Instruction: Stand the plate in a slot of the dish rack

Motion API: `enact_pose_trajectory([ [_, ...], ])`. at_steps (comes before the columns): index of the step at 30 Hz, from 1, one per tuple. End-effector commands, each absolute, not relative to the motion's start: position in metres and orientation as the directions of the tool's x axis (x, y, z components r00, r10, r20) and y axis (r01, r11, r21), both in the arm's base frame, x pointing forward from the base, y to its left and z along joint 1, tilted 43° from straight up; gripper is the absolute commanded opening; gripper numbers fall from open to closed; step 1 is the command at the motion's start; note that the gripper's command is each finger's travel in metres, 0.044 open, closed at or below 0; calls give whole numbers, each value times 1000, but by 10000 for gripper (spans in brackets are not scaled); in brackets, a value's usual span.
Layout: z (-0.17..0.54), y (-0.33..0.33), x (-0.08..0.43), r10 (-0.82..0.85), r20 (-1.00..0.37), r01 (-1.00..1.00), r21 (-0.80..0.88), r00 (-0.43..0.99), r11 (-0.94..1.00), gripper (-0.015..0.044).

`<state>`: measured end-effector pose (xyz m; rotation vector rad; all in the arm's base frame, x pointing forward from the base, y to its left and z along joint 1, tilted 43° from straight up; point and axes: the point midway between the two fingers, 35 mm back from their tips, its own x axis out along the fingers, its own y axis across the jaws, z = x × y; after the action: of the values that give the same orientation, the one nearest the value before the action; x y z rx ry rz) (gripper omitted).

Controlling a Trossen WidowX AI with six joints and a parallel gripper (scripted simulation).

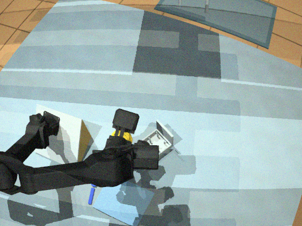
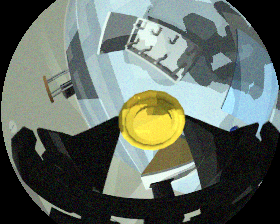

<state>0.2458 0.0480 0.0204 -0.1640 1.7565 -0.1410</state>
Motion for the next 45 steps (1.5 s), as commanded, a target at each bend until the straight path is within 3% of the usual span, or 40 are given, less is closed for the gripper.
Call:
enact_pose_trajectory([
  [1, 13, 46, 246, -105, -978, -101, -88, -182, 991, 0],
  [25, -12, 29, 256, 280, -960, -496, 255, -25, 830, 0],
  [35, -14, 20, 260, 404, -910, -670, 245, 91, 701, 0],
  [45, -13, 9, 264, 498, -838, -813, 122, 223, 569, 0],
])
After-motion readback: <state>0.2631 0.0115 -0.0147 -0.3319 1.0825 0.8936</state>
